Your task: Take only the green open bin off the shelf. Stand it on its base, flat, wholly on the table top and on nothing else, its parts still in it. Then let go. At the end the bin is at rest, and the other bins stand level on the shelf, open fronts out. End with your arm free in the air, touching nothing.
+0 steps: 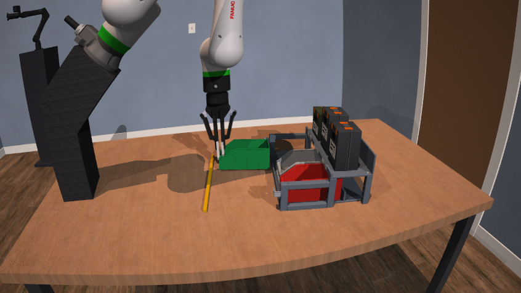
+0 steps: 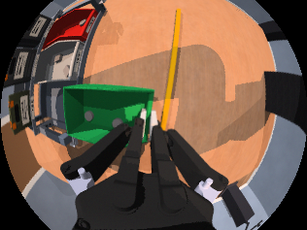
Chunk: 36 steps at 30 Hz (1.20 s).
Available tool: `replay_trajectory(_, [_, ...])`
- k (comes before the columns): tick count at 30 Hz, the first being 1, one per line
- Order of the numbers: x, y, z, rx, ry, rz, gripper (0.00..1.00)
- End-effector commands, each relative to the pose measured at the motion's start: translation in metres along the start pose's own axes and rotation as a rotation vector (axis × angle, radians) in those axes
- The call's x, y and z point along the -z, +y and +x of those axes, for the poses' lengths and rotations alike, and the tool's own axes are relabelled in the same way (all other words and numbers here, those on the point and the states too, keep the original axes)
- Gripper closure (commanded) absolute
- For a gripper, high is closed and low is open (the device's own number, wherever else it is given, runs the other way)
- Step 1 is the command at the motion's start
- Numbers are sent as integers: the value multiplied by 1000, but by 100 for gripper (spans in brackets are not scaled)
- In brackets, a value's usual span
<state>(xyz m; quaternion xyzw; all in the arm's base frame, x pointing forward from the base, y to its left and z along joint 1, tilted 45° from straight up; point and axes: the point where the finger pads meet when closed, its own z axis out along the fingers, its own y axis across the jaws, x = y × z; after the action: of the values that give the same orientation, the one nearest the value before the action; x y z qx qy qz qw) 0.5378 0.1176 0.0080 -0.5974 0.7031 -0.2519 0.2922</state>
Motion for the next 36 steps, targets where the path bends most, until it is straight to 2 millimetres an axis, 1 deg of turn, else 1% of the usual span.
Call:
replay_trajectory(1, [-5, 0, 0, 0, -85, -26, 100])
replay_trajectory(13, [-5, 0, 0, 0, -85, -26, 100])
replay_trajectory(14, [-5, 0, 0, -1, -2, 1, 43])
replay_trajectory(36, [-5, 0, 0, -1, -2, 1, 43])
